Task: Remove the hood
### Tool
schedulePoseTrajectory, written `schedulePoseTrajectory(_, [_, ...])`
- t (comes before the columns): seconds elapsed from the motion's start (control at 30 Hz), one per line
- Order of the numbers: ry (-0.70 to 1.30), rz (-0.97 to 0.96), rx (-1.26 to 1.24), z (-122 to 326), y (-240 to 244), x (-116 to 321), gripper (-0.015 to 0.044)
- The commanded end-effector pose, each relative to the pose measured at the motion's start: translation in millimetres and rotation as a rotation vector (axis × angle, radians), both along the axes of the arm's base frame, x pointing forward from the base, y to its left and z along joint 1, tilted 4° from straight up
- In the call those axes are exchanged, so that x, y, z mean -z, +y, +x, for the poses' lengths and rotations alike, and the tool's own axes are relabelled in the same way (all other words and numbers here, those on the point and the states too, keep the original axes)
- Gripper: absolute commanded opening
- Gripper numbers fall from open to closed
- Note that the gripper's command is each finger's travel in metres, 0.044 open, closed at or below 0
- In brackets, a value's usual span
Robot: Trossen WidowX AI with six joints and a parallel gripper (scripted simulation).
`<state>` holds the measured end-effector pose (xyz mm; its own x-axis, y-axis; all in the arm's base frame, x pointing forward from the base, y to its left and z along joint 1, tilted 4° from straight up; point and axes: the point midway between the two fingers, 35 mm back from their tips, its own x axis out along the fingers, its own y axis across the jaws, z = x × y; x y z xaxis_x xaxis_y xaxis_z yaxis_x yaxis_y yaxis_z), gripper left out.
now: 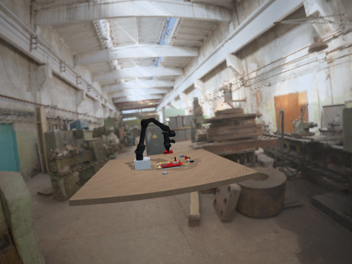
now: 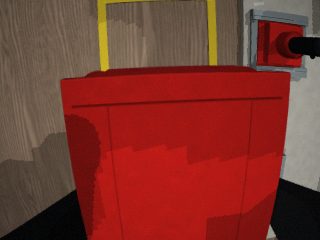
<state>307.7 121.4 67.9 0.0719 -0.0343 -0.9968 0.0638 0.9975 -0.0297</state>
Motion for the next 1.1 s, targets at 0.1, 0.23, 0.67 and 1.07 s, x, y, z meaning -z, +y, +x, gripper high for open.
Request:
schedulePoseTrajectory(0.1, [-0.002, -0.003, 0.005, 1, 0, 5, 0.0000])
schedulePoseTrajectory(0.23, [-0.002, -0.003, 0.005, 1, 0, 7, 0.0000])
schedulePoseTrajectory(0.67, [-0.002, -0.003, 0.005, 2, 0, 15, 0.0000])
schedulePoseTrajectory(1.07, [-0.002, -0.003, 0.005, 3, 0, 22, 0.0000])
